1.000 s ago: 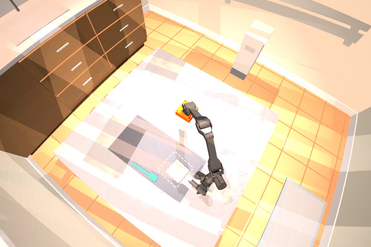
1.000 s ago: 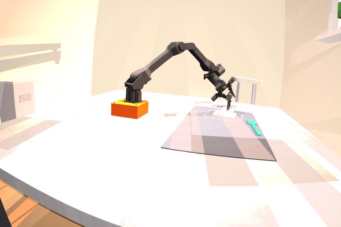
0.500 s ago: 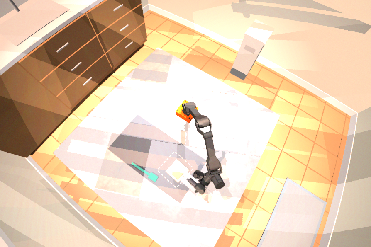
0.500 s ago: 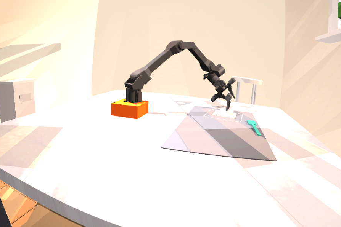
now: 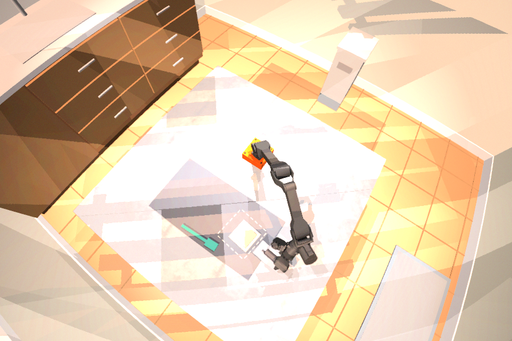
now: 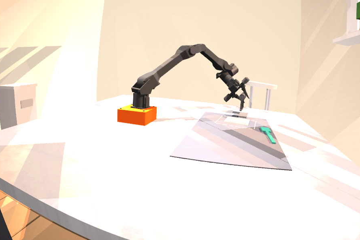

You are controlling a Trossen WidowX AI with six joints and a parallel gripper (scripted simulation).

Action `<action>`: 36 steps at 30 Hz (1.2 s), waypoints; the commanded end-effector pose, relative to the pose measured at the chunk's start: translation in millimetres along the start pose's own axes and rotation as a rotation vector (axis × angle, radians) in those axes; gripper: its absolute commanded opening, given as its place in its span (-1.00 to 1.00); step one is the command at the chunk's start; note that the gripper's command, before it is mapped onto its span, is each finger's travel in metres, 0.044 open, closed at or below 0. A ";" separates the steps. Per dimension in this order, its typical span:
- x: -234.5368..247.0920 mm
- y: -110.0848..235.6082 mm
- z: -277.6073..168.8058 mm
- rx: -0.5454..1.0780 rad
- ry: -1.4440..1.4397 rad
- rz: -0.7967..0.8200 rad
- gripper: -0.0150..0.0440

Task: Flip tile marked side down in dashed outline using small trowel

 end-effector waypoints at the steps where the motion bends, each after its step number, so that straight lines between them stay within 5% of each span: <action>1: 9.2 6.2 -2.8 -0.002 -0.012 0.015 -0.49; 9: 13.7 -4.2 13.6 -0.034 -0.033 0.006 -0.49; 36: 33.6 -93.6 245.6 -0.442 -0.372 -0.112 -0.49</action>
Point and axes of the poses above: the point midway between the two fingers, 35 mm back from their tips, its own y axis back along the fingers, its own x axis across the jaws, z = x × y, the point moved 2 cm from there along y, back along the fingers, and after that the axes turned 14 degrees about y, right-handed, at the moved point
